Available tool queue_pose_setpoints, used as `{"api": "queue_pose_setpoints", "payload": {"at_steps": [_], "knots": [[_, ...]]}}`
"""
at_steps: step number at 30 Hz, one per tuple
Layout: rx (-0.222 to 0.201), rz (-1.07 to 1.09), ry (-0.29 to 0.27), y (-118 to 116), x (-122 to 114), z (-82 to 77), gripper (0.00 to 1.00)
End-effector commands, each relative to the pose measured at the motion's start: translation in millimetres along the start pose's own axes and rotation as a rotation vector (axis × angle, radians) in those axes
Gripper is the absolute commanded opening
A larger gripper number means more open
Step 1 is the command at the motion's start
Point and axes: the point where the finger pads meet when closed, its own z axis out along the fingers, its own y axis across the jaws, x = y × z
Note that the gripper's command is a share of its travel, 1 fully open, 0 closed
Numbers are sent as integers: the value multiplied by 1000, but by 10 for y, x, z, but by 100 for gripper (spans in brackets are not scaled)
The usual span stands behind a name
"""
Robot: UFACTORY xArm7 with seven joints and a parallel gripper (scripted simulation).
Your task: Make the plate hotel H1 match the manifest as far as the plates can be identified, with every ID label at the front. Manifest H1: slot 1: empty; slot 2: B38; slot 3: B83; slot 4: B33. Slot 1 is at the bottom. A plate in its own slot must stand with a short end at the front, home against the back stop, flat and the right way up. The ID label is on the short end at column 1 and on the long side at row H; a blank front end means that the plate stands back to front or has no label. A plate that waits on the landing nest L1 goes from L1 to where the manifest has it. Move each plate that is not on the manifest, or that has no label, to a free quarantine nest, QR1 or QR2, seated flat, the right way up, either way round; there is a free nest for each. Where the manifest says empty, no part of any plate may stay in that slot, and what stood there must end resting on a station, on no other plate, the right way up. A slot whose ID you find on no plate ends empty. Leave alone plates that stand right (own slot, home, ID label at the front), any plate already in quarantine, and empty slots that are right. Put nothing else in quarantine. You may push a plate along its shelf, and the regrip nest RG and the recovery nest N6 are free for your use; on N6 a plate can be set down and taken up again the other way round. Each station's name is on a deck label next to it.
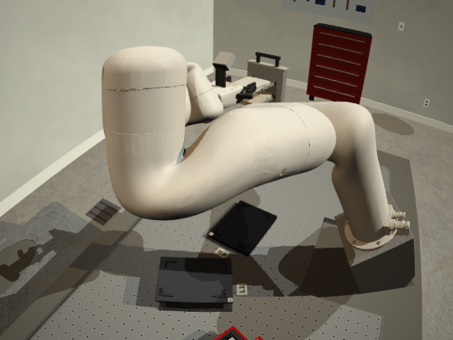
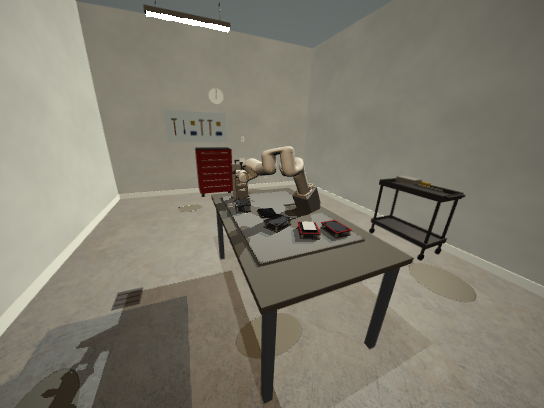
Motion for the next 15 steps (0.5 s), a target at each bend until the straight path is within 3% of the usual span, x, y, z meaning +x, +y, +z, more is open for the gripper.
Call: {"api": "queue_pose_setpoints", "payload": {"at_steps": [1, 15], "knots": [[-1, 3, 1, 0, 15, 27, 0], [-1, 3, 1, 0, 15, 87, 0]]}}
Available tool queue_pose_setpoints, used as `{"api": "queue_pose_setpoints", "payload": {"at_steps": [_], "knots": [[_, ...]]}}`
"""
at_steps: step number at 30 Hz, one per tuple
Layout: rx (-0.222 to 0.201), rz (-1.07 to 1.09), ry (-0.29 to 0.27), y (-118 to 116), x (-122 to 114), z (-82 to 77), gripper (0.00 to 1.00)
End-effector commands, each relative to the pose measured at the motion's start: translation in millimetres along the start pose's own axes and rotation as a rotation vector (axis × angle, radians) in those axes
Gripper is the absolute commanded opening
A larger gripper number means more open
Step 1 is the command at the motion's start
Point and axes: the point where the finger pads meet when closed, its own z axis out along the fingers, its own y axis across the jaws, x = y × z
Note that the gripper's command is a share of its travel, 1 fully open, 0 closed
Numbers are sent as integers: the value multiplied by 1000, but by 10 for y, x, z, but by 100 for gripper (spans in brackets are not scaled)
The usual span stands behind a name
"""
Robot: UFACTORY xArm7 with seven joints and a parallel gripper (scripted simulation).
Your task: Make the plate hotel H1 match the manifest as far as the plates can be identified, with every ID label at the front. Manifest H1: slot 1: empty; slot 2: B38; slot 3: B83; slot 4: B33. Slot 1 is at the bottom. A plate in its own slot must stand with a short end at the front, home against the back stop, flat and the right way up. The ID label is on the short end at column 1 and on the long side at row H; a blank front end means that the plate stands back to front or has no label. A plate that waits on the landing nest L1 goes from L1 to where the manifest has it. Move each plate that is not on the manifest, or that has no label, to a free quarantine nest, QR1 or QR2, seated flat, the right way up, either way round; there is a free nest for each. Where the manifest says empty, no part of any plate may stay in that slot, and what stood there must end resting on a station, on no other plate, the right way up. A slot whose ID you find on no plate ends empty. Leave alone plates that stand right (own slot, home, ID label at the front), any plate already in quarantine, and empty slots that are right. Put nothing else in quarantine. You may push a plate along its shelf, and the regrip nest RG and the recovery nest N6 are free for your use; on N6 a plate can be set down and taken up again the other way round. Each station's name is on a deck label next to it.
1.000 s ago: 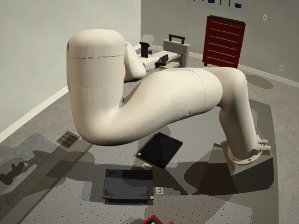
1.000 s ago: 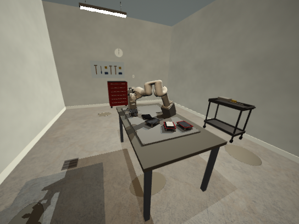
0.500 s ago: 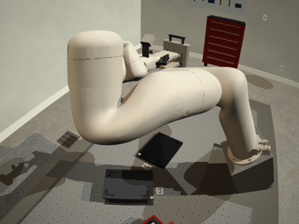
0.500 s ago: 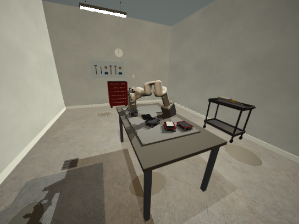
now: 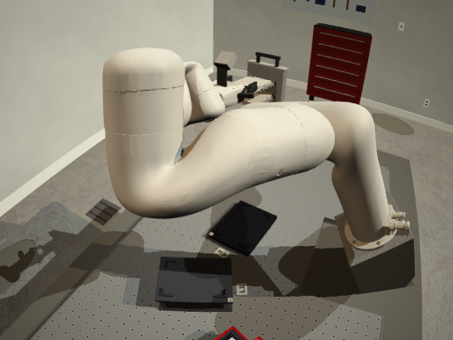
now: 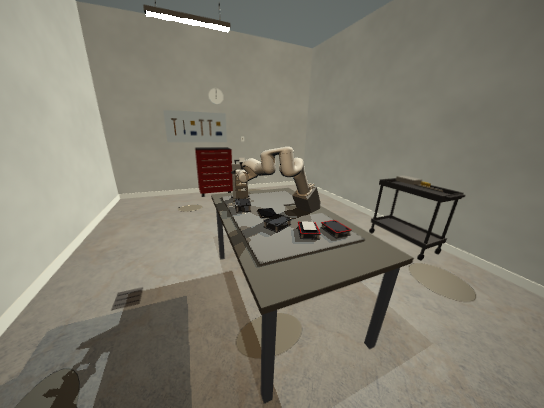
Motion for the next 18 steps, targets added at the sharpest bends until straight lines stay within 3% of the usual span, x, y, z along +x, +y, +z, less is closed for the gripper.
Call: {"api": "queue_pose_setpoints", "payload": {"at_steps": [1, 18], "knots": [[-1, 3, 1, 0, 15, 27, 0], [-1, 3, 1, 1, 16, 102, 0]]}}
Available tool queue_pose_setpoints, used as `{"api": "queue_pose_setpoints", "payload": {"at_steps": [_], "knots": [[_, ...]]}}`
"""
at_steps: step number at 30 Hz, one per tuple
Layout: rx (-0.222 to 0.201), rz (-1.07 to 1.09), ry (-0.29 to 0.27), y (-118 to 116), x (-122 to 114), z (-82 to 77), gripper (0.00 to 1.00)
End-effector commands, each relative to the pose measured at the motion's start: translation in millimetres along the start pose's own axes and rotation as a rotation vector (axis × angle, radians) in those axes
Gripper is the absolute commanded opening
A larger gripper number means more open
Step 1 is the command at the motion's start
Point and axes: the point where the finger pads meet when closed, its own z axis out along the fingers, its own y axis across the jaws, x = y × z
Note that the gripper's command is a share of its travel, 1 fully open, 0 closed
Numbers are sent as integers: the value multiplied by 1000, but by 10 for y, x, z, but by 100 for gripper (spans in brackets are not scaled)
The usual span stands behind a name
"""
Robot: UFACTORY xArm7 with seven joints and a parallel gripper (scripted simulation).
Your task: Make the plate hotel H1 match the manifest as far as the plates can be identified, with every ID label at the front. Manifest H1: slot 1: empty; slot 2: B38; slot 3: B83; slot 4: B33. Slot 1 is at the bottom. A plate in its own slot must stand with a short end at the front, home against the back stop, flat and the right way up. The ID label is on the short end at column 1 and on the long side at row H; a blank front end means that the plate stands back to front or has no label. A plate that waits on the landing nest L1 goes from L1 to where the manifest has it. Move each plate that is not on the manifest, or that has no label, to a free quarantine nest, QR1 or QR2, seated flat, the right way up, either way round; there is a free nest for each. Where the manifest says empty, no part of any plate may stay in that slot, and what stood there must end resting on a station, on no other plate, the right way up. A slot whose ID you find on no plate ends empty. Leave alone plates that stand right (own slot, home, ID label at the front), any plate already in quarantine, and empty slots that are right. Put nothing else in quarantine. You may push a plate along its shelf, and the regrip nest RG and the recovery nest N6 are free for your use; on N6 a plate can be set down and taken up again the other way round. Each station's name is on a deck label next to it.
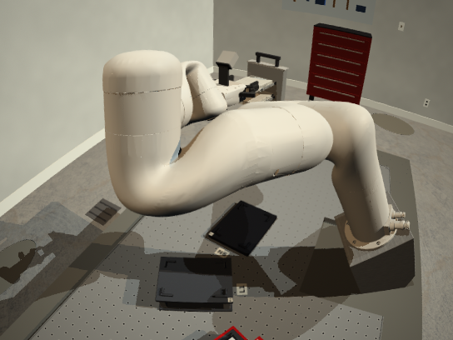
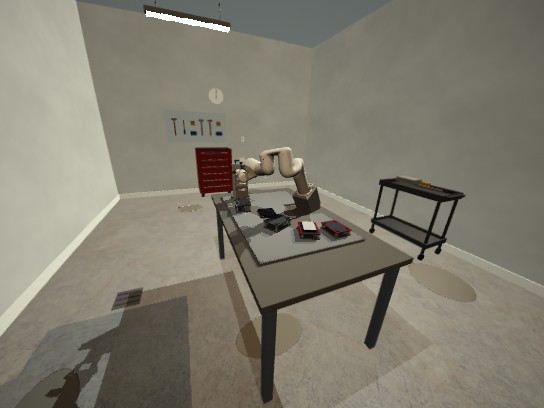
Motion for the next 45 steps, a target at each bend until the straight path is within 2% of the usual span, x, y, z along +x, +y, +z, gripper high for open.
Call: {"api": "queue_pose_setpoints", "payload": {"at_steps": [1, 32, 45], "knots": [[-1, 3, 1, 0, 16, 27, 0], [-1, 3, 1, 0, 16, 162, 0], [-1, 3, 1, 0, 16, 165, 0]]}}
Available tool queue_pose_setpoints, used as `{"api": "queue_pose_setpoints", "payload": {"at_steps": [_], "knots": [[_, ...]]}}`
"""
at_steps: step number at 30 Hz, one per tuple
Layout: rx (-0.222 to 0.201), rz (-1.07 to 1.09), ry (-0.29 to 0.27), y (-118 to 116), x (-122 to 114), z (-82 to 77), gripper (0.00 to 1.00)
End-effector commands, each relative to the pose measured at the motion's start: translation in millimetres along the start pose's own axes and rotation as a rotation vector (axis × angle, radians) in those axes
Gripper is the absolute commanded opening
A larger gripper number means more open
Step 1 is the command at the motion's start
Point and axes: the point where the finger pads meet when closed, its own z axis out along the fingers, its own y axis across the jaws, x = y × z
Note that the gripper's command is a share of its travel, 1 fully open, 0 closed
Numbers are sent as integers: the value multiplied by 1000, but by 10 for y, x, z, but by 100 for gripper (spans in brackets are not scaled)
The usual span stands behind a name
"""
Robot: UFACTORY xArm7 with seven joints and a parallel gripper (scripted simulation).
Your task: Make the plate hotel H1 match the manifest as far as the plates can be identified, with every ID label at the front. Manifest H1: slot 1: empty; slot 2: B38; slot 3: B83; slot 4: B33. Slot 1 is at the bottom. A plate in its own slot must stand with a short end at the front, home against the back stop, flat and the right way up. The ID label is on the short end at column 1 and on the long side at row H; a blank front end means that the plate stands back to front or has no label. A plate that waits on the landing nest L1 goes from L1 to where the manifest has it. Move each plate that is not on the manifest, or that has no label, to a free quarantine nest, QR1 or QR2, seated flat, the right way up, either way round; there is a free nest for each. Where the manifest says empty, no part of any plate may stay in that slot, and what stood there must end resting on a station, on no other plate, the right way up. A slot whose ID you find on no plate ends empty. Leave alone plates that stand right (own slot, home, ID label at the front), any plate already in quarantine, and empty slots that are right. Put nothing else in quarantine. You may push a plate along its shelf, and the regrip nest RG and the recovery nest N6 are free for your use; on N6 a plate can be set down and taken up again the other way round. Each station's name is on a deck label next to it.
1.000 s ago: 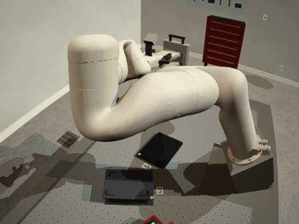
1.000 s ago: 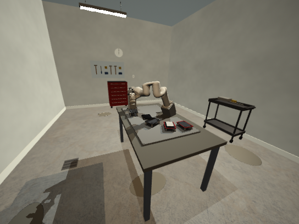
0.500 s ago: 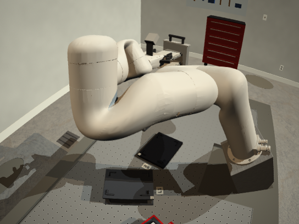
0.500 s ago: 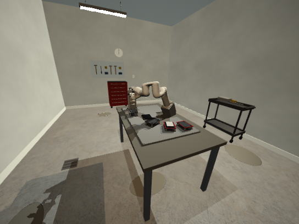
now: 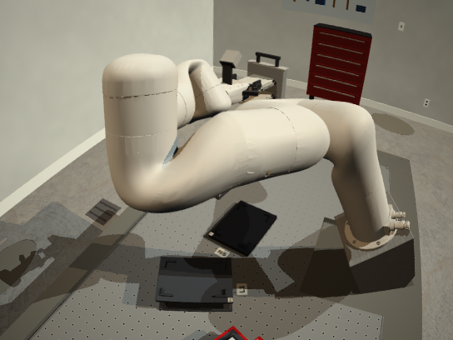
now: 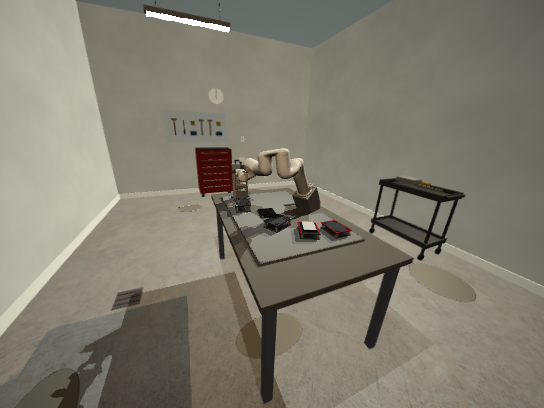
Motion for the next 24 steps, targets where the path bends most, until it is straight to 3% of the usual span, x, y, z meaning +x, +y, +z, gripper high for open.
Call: {"api": "queue_pose_setpoints", "payload": {"at_steps": [1, 11, 12, 24], "knots": [[-1, 3, 1, 0, 16, 4, 0], [-1, 3, 1, 0, 7, 5, 0], [-1, 3, 1, 0, 7, 5, 100], [-1, 3, 1, 1, 8, 5, 100]]}}
